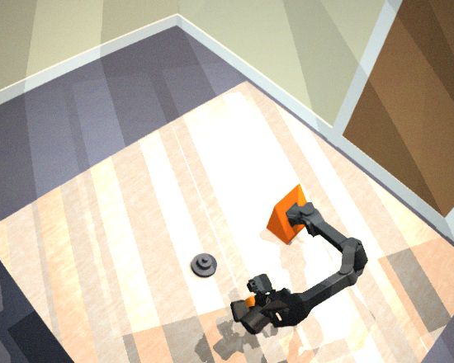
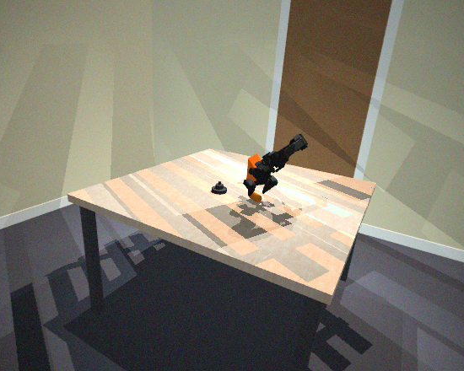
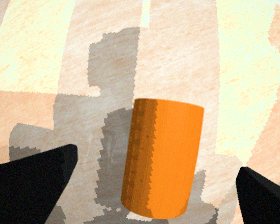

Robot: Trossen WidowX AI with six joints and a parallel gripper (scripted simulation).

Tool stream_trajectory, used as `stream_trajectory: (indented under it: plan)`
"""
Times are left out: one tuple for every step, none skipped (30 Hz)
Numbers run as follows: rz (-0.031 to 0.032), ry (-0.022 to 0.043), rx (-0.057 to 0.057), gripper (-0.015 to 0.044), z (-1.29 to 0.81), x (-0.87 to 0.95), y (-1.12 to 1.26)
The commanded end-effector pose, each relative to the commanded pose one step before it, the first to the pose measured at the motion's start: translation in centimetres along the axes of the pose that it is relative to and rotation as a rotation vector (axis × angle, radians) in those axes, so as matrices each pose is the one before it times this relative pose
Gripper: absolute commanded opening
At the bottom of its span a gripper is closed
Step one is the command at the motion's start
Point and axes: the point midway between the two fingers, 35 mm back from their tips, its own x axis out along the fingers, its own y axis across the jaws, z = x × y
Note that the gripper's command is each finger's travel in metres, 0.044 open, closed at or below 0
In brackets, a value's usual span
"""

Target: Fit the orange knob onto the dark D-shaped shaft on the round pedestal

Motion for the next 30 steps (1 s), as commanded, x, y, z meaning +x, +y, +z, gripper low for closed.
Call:
stream_trajectory:
  plan:
    - [-0.00348, 0.00414, 0.0051, 0.0440, -0.237, 0.627, -0.053]
    - [-0.00006, 0.00010, 0.0000, 0.0440, -0.057, 0.152, -0.004]
    - [-0.00006, 0.00010, 0.0000, 0.0440, -0.056, 0.152, -0.005]
    - [-0.00007, 0.00010, 0.0000, 0.0440, -0.056, 0.152, -0.006]
    - [-0.00008, 0.00011, 0.0000, 0.0440, -0.056, 0.152, -0.006]
    - [-0.00008, 0.00011, 0.0000, 0.0440, -0.056, 0.152, -0.007]
    - [-0.00009, 0.00012, 0.0000, 0.0440, -0.055, 0.152, -0.008]
    - [-0.00009, 0.00012, 0.0000, 0.0440, -0.055, 0.152, -0.009]
    - [-0.00010, 0.00012, 0.0000, 0.0440, -0.055, 0.152, -0.010]
    - [-0.00009, 0.00010, 0.0000, 0.0440, -0.044, 0.123, -0.008]
    - [-0.00005, 0.00006, 0.0000, 0.0440, -0.026, 0.074, -0.005]
    - [-0.00002, 0.00002, 0.0000, 0.0440, -0.009, 0.025, -0.002]
    - [0.00000, 0.00000, 0.0000, 0.0414, 0.000, 0.000, 0.000]
    - [0.00000, 0.00000, 0.0000, 0.0388, 0.000, 0.000, 0.000]
    - [0.00000, 0.00000, 0.0000, 0.0361, 0.000, 0.000, 0.000]
    - [0.00000, 0.00000, 0.0000, 0.0335, 0.000, 0.000, 0.000]
    - [0.00000, 0.00000, 0.0000, 0.0309, 0.000, 0.000, 0.000]
    - [0.00000, 0.00000, 0.0000, 0.0283, 0.000, 0.000, 0.000]
    - [0.00000, 0.00000, 0.0000, 0.0256, 0.000, 0.000, 0.000]
    - [0.00000, 0.00000, 0.0000, 0.0240, 0.000, 0.000, 0.000]
    - [0.00000, 0.00000, 0.0000, 0.0240, 0.000, 0.000, 0.000]
    - [0.00000, 0.00000, 0.0000, 0.0240, 0.000, 0.000, 0.000]
    - [0.00000, 0.00000, 0.0000, 0.0240, 0.000, 0.000, 0.000]
    - [0.00000, 0.00000, 0.0000, 0.0240, 0.000, 0.000, 0.000]
    - [0.00000, 0.00000, 0.0000, 0.0240, 0.000, 0.000, 0.000]
    - [0.00000, 0.00000, 0.0000, 0.0240, 0.000, 0.000, 0.000]
    - [0.00000, 0.00000, 0.0000, 0.0240, 0.000, 0.000, 0.000]
    - [0.00000, 0.00000, 0.0000, 0.0233, 0.000, 0.000, 0.000]
    - [0.00000, 0.00000, 0.0000, 0.0227, 0.000, 0.000, 0.000]
    - [0.00000, 0.00000, 0.0000, 0.0220, 0.000, 0.000, 0.000]
